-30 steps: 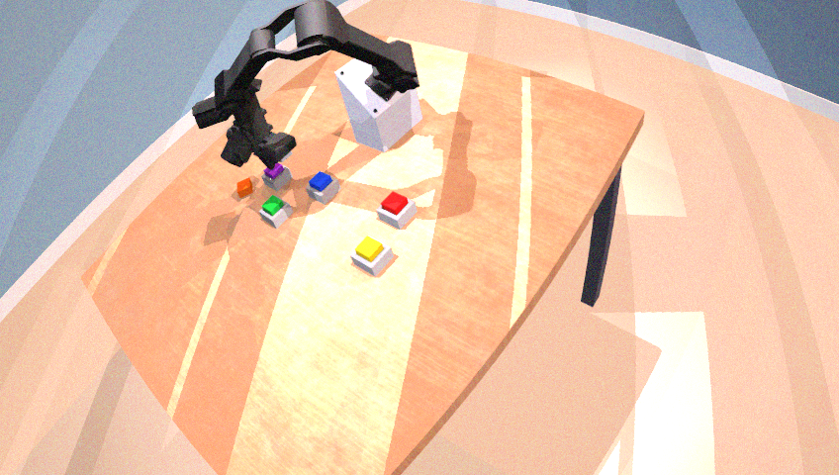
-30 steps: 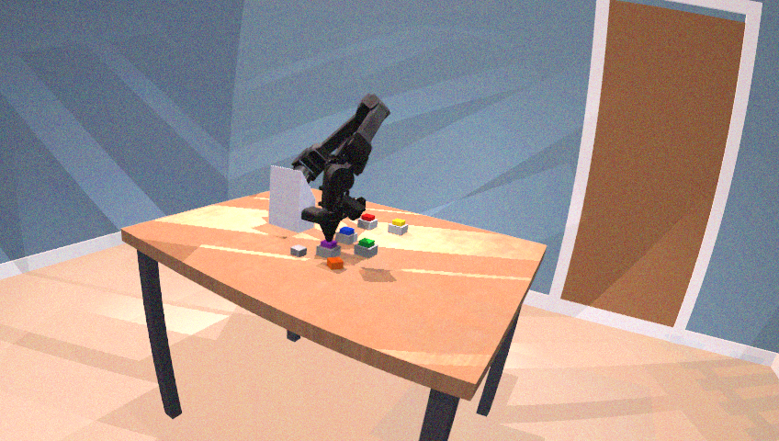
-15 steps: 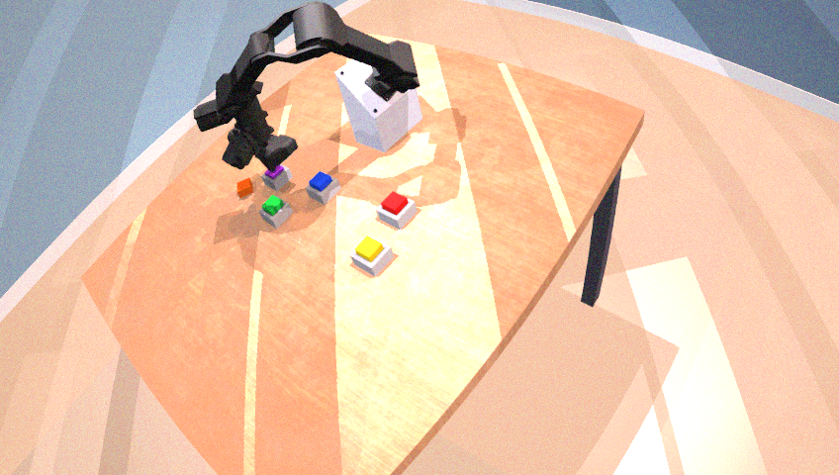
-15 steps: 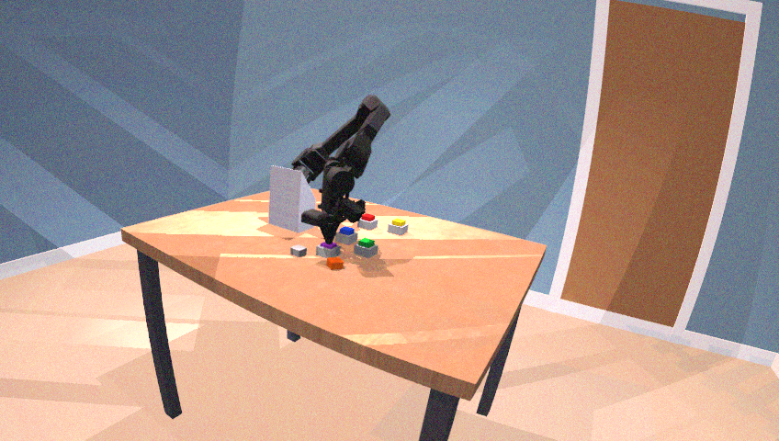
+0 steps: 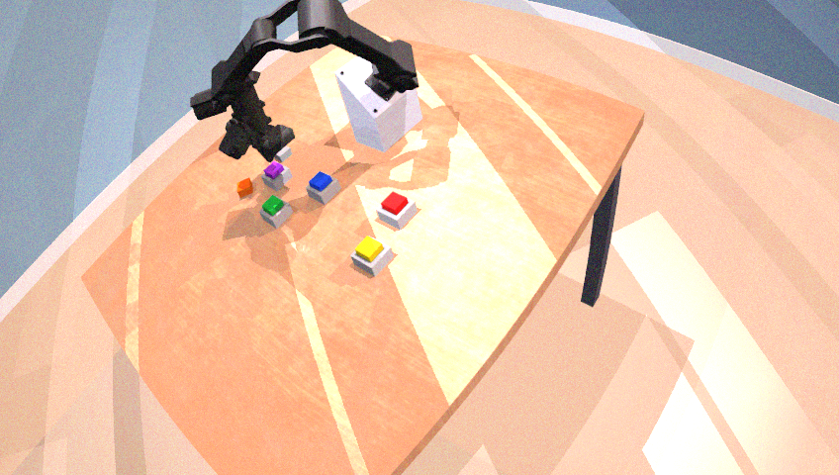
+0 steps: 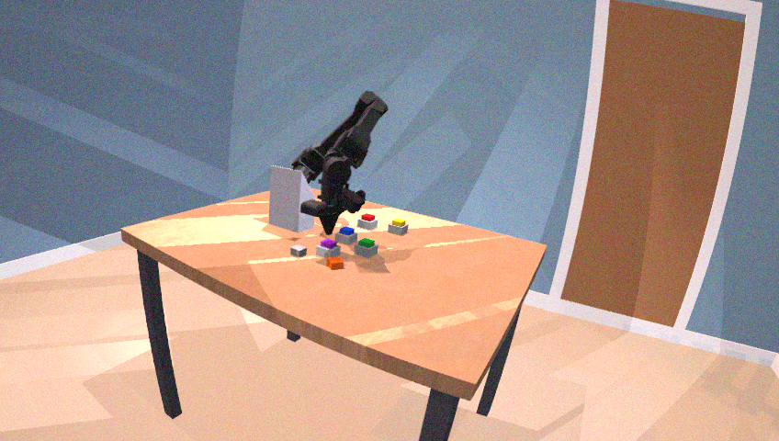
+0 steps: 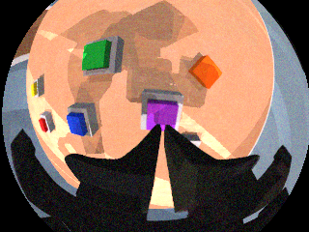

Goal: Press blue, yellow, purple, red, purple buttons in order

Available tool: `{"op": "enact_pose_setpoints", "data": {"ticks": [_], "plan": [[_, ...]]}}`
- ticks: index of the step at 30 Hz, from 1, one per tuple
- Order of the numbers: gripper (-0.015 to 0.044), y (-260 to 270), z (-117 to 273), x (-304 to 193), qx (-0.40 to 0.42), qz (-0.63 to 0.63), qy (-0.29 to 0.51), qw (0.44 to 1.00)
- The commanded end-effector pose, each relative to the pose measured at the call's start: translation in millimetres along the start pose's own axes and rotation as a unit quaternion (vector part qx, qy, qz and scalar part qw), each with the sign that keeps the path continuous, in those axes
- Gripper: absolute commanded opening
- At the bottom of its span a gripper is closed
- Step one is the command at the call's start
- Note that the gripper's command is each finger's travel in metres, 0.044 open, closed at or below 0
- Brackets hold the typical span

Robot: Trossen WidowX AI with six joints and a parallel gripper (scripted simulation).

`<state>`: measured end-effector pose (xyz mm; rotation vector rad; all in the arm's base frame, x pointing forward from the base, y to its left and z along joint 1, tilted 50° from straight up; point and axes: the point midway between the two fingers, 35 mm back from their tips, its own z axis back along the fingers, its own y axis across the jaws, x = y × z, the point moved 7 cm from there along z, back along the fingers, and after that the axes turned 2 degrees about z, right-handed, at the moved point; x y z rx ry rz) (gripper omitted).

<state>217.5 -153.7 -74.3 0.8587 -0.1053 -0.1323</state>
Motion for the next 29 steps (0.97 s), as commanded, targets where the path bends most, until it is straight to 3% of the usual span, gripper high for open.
{"op": "enact_pose_setpoints", "data": {"ticks": [1, 8, 14, 22, 29], "plan": [[0.0046, 2.3, 8.6, 3.4, -0.005, 0.005, 0.0, 1.0], [0.023, 95.2, 38.6, 48.1, -0.023, 0.0, -0.002, 1.0], [0.0387, 196.8, 54.5, 58.4, -0.023, 0.0, -0.005, 1.0], [0.04, 323.0, 67.1, 18.7, 0.0, 0.004, 0.0, 1.0], [0.04, 332.3, 68.2, 12.8, 0.003, 0.004, 0.001, 1.0]]}}
